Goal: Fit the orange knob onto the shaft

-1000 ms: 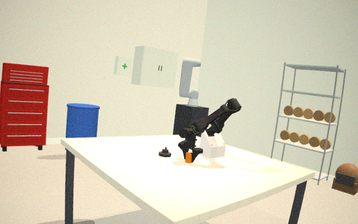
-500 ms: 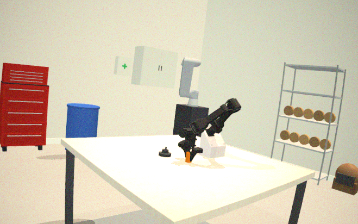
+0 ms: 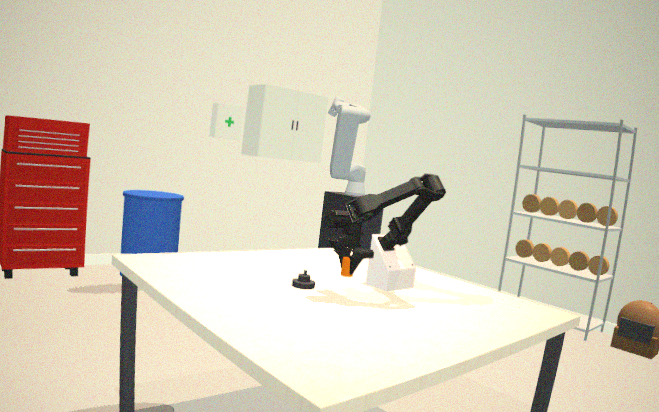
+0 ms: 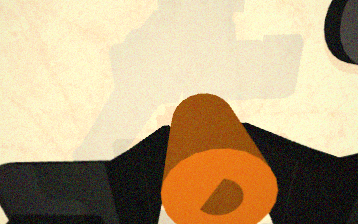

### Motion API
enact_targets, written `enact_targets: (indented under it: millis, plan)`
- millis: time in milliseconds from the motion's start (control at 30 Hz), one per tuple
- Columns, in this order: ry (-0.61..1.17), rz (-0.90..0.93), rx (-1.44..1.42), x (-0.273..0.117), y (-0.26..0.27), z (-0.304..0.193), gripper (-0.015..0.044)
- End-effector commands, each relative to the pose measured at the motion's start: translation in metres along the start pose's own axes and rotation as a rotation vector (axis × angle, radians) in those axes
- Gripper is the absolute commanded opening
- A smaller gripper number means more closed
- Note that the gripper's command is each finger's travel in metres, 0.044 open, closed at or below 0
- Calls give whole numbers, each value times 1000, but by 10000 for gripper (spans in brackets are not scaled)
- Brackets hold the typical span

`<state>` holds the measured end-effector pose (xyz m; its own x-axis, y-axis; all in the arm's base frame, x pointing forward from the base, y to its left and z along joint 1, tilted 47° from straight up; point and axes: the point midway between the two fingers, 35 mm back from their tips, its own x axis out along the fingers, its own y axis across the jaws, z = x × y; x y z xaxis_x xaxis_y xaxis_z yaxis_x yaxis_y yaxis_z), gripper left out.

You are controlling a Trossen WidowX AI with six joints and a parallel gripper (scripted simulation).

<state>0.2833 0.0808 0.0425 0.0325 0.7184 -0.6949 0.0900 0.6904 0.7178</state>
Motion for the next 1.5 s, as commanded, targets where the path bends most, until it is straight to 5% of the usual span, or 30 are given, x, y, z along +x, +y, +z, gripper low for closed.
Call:
enact_targets:
  millis: [0, 233, 1467]
  plan:
    - [-7, -3, -6, -25, 1, -1, 0]
    - [-6, 9, -6, -58, 4, -8, 0]
    - [-10, 2, -7, -35, -80, 42, 0]
